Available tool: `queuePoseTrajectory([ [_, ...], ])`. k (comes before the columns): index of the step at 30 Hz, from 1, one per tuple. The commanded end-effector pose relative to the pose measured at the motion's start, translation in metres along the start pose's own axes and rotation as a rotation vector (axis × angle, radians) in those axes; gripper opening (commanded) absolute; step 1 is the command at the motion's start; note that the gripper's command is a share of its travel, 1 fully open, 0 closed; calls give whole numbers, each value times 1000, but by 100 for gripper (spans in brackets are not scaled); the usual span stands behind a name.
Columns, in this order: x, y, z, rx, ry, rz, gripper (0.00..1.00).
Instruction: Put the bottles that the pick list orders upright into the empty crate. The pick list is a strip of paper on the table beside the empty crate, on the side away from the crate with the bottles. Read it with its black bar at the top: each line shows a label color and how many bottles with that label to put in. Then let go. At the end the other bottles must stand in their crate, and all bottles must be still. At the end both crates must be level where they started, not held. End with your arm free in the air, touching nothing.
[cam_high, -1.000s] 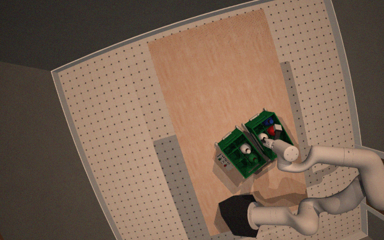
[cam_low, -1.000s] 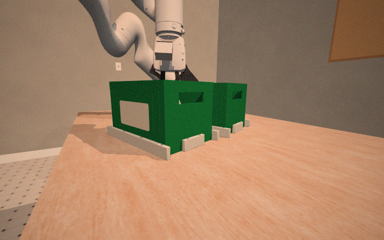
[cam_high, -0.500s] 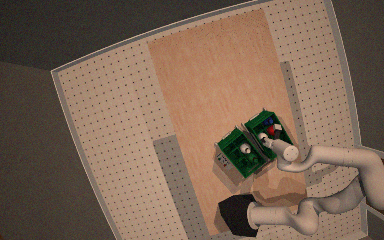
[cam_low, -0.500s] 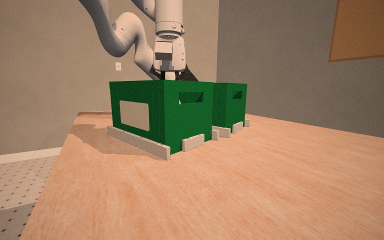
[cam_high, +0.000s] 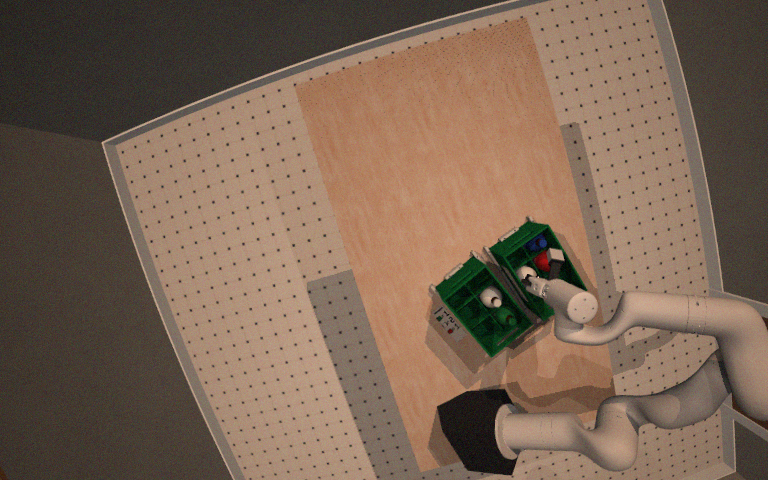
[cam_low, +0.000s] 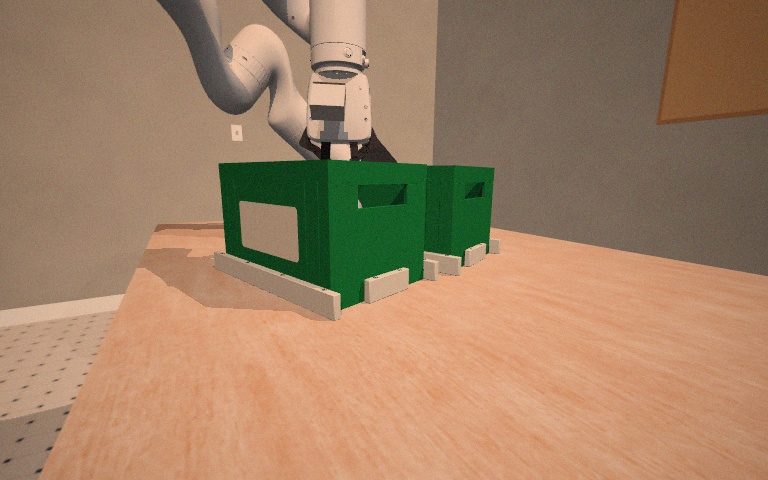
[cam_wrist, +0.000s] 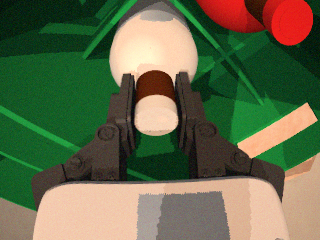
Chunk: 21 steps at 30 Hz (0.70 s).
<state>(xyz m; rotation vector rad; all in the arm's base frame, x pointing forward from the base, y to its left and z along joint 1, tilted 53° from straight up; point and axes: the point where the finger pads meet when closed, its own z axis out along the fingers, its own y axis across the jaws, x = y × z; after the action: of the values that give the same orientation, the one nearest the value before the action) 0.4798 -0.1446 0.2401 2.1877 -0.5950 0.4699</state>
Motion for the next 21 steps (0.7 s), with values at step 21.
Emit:
queuePoseTrajectory([
  [21, 1, 0, -24, 1, 1, 1, 0],
])
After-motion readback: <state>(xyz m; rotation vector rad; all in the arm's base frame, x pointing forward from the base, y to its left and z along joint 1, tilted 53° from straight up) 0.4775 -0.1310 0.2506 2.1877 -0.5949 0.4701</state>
